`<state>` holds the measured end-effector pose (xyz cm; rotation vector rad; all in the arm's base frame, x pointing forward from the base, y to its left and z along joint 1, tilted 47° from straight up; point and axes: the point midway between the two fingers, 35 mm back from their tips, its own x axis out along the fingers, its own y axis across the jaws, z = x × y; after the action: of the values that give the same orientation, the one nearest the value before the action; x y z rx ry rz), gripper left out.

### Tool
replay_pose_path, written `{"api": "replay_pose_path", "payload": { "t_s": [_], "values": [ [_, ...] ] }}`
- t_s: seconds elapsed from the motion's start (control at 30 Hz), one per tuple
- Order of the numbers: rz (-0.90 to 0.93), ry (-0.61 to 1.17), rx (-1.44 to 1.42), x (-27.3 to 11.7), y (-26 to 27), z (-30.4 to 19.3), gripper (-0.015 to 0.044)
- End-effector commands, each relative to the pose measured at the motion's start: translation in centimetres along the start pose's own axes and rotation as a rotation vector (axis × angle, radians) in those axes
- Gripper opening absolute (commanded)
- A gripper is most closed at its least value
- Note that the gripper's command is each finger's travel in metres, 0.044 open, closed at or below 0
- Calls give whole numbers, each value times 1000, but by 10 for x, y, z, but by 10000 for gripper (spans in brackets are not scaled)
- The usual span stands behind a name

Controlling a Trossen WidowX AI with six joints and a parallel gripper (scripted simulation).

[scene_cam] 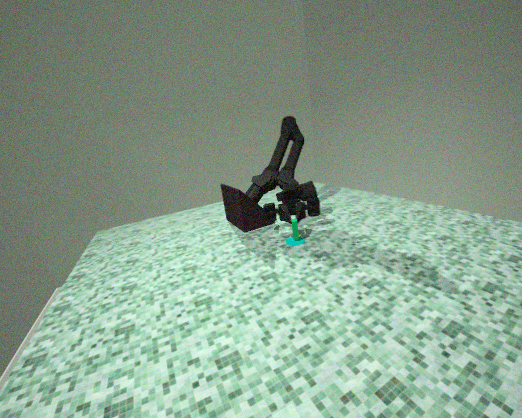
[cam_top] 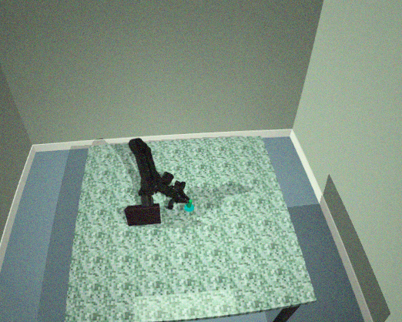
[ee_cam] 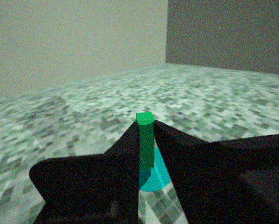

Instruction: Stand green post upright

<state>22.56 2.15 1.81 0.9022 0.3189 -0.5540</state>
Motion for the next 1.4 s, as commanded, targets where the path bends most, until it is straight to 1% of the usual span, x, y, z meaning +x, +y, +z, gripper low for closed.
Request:
{"api": "replay_pose_path", "payload": {
  "t_s": [0.0,0.4,0.87,0.9,1.37],
  "values": [
    [-4,3,0,2,-3,-5,23],
    [-4,3,0,2,-4,-6,23],
    [-4,3,0,2,-4,-6,390],
    [-4,3,0,2,-4,-6,400],
    [-13,10,-2,1,4,22,400]
  ]
}}
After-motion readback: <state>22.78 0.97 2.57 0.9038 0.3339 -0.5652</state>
